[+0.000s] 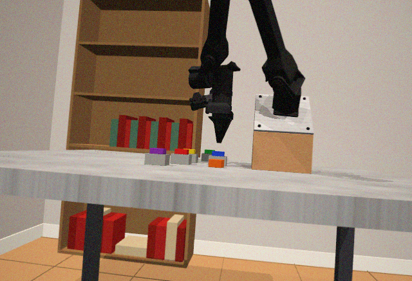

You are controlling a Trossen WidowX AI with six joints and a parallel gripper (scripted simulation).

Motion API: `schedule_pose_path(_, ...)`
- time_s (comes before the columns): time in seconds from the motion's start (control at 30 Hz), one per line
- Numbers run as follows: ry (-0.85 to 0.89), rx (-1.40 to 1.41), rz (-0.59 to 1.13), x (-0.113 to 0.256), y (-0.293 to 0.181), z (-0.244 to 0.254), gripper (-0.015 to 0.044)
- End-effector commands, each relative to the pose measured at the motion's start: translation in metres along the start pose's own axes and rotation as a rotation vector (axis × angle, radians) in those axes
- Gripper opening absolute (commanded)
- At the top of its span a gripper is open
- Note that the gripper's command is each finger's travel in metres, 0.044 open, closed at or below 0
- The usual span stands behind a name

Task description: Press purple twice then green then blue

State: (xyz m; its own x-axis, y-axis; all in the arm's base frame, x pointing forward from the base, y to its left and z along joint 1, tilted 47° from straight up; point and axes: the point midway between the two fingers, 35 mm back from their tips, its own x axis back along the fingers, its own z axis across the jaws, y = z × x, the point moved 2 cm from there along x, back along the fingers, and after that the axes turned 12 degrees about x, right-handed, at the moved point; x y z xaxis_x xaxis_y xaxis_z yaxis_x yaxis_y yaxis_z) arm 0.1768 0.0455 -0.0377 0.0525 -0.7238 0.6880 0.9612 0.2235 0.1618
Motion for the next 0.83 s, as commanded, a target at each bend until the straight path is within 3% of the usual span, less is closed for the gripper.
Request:
schedule_pose_path(0.0,-0.031,-0.007,0.007,0.011,0.024,0.014,0.0151)
schedule_pose_path(0.13,-0.043,-0.003,0.002,0.029,0.069,0.061,0.0256)
schedule_pose_path(0.33,-0.023,0.01,-0.008,0.05,0.099,0.137,0.04)
schedule_pose_path(0.5,0.005,0.019,-0.01,0.065,0.103,0.193,0.04)
schedule_pose_path(0.8,0.007,0.019,-0.01,0.066,0.103,0.195,0.04)
